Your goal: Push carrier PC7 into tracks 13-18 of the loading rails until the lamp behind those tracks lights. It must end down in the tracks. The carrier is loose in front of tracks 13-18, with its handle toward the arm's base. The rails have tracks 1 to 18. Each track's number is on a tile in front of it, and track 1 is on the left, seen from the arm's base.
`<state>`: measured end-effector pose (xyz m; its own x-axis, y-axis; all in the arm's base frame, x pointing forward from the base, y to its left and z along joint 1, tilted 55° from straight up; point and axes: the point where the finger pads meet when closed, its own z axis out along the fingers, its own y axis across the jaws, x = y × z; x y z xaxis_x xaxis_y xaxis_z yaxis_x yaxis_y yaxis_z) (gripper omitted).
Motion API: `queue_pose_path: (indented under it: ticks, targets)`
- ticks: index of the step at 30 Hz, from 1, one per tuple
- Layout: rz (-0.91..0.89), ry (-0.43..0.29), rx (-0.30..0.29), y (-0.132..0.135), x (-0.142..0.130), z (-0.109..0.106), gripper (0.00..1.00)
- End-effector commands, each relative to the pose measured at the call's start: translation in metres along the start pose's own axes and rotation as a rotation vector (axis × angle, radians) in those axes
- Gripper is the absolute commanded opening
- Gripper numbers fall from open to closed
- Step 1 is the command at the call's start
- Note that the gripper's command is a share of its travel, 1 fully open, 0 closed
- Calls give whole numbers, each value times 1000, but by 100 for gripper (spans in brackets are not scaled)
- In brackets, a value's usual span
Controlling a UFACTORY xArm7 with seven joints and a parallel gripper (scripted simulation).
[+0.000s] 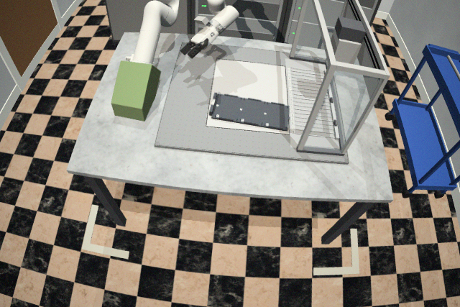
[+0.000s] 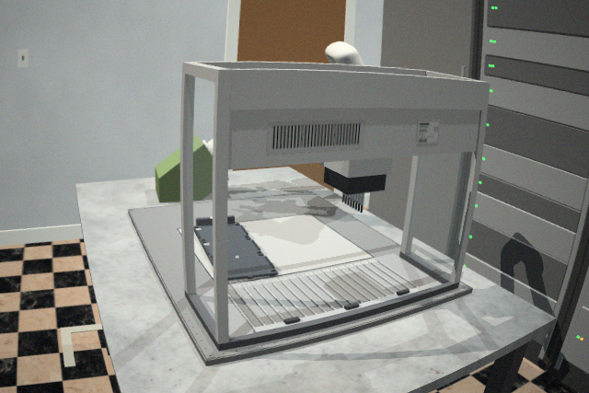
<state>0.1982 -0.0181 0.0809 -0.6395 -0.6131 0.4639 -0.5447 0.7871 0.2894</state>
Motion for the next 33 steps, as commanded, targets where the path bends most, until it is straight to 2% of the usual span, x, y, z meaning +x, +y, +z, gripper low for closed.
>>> queue_pose_path:
  ticks: [1, 17, 21, 33]
  targets:
    - [2, -2, 0, -1, 0, -1, 100]
    - [2, -2, 0, -1, 0, -1, 100]
    - [-123, -33, -32, 3, -14, -8, 100]
    - [-451, -124, -99, 6, -28, -15, 100]
